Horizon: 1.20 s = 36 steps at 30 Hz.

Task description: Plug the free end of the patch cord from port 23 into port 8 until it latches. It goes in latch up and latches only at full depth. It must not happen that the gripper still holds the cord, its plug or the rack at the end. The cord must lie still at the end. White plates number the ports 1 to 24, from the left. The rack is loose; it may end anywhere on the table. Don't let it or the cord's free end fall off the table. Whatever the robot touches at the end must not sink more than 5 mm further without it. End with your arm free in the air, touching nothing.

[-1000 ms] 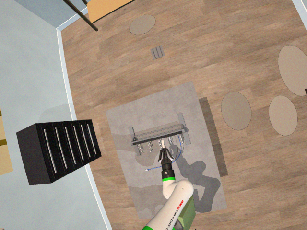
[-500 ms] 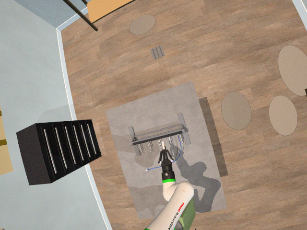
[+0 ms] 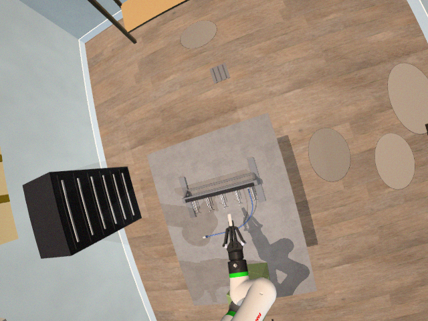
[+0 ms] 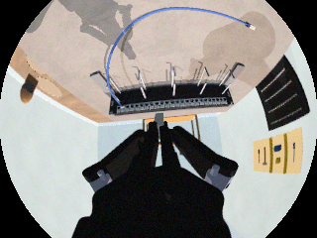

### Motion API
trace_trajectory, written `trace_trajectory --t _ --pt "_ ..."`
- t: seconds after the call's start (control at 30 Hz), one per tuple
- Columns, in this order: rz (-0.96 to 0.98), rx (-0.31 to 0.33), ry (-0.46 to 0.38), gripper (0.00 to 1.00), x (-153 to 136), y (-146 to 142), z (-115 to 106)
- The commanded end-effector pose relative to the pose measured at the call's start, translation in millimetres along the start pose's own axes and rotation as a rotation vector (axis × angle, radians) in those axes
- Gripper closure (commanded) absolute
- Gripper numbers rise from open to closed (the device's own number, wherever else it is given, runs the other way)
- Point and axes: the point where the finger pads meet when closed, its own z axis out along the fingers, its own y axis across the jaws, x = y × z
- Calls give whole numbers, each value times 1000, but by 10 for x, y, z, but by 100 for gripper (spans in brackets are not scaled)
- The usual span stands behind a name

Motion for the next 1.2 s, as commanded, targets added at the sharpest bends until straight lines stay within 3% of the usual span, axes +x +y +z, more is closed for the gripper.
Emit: trace_trajectory --t 0.0,0.17,0.6,1.17 --pt "1 -1 1 100 -19 -12 -148" --pt "1 -1 1 100 -19 -12 -283" --pt "1 -1 1 100 -19 -80 -293" --pt "1 -1 1 100 -19 -758 -292"
